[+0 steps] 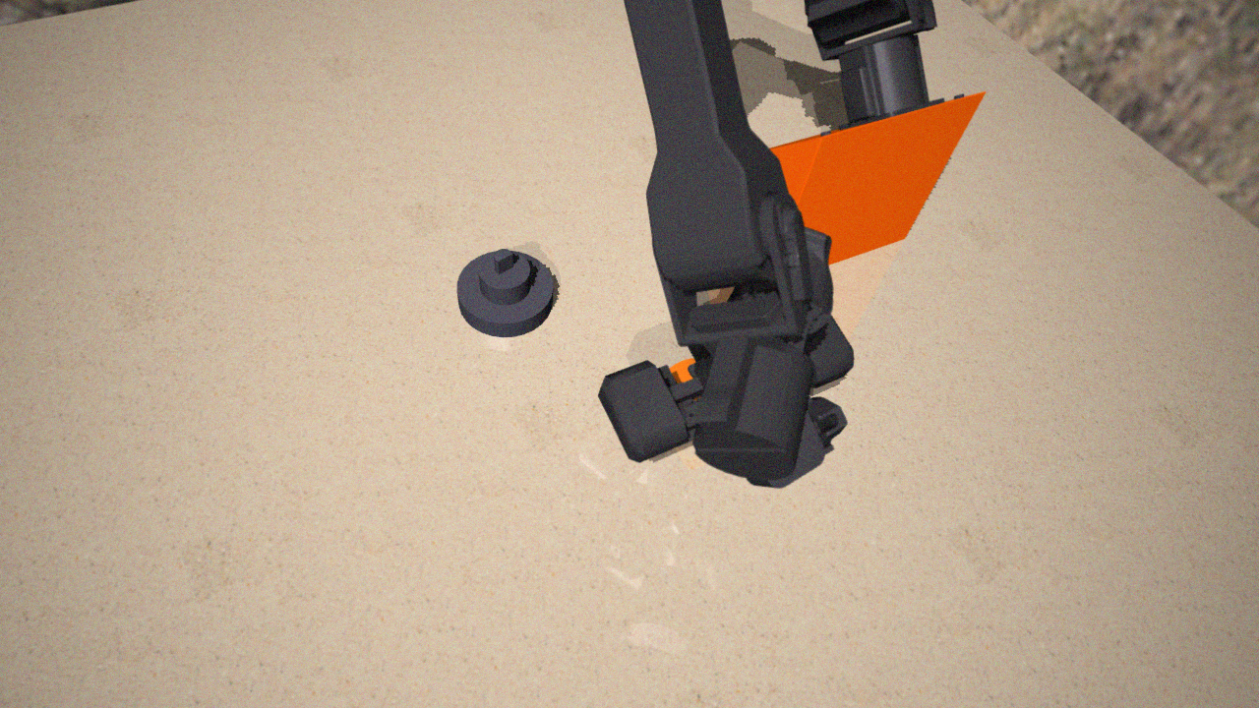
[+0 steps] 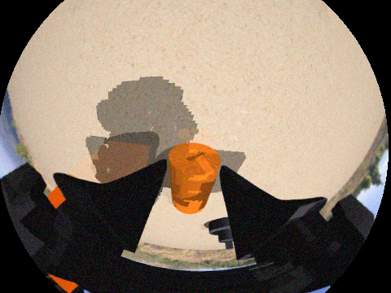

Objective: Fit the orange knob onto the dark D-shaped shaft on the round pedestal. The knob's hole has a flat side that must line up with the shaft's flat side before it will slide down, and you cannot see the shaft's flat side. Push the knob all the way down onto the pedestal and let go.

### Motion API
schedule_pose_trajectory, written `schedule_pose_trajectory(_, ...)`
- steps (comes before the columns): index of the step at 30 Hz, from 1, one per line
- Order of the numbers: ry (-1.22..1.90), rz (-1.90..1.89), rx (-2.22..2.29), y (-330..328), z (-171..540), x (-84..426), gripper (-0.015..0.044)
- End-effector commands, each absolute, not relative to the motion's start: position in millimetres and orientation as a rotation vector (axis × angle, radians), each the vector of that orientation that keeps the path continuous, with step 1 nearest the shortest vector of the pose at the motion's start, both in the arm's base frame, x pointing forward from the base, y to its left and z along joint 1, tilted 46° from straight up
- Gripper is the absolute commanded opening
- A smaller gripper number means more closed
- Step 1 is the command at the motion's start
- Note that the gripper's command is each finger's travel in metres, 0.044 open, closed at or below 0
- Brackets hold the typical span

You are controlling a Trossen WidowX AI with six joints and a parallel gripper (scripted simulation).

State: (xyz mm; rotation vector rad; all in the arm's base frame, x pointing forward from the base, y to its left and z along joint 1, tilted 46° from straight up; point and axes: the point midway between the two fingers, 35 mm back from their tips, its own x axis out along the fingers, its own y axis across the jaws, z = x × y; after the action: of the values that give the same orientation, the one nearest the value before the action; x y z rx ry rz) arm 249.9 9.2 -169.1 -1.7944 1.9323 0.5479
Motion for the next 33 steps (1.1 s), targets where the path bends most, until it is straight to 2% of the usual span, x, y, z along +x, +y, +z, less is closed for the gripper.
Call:
schedule_pose_trajectory(1, 1.934, 0.548, -1.804, 8.0, -168.9, 249.1, 0.024)
schedule_pose_trajectory(5, 1.934, 0.548, -1.804, 8.0, -168.9, 249.1, 0.024)
schedule_pose_trajectory(14, 1.934, 0.548, -1.804, 8.0, -168.9, 249.1, 0.018)
schedule_pose_trajectory(33, 1.77, 0.732, -1.644, 6.6, -153.7, 249.2, 0.0179)
